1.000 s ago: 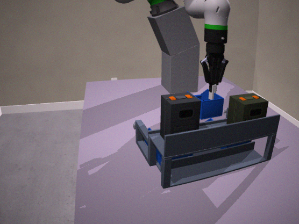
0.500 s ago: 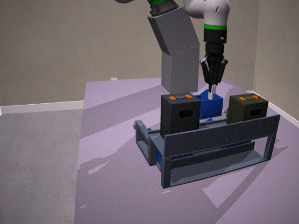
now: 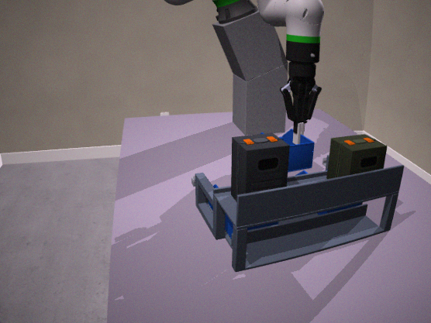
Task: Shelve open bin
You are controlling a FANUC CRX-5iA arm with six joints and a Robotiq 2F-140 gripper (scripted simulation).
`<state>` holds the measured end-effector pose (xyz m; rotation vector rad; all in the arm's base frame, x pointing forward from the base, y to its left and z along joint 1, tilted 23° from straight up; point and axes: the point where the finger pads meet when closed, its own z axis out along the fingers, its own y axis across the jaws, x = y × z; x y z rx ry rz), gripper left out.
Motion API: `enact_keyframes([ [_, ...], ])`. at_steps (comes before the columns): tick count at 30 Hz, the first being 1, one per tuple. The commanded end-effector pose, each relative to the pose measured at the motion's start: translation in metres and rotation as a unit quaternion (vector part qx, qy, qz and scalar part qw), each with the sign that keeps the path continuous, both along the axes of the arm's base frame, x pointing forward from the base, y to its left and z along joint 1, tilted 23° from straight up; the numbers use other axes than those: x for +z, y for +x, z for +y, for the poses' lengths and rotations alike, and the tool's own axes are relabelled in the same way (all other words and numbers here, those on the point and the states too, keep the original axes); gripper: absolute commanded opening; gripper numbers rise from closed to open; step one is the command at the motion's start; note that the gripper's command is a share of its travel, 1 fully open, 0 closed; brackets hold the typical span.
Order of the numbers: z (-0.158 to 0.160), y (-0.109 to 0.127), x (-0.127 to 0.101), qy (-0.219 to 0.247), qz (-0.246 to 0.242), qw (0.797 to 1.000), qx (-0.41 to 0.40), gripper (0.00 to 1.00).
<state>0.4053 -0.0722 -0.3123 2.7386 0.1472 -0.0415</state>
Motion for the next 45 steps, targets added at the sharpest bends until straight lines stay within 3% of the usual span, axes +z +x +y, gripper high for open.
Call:
enact_keyframes([
  [1,-0.011,-0.001,0.005,0.0,-0.002,1.0,-0.002,0.0],
  [21,-0.069,-0.007,0.027,0.0,-0.007,1.0,-0.013,0.0],
  [45,-0.092,-0.009,0.036,0.0,-0.009,1.0,-0.018,0.0],
])
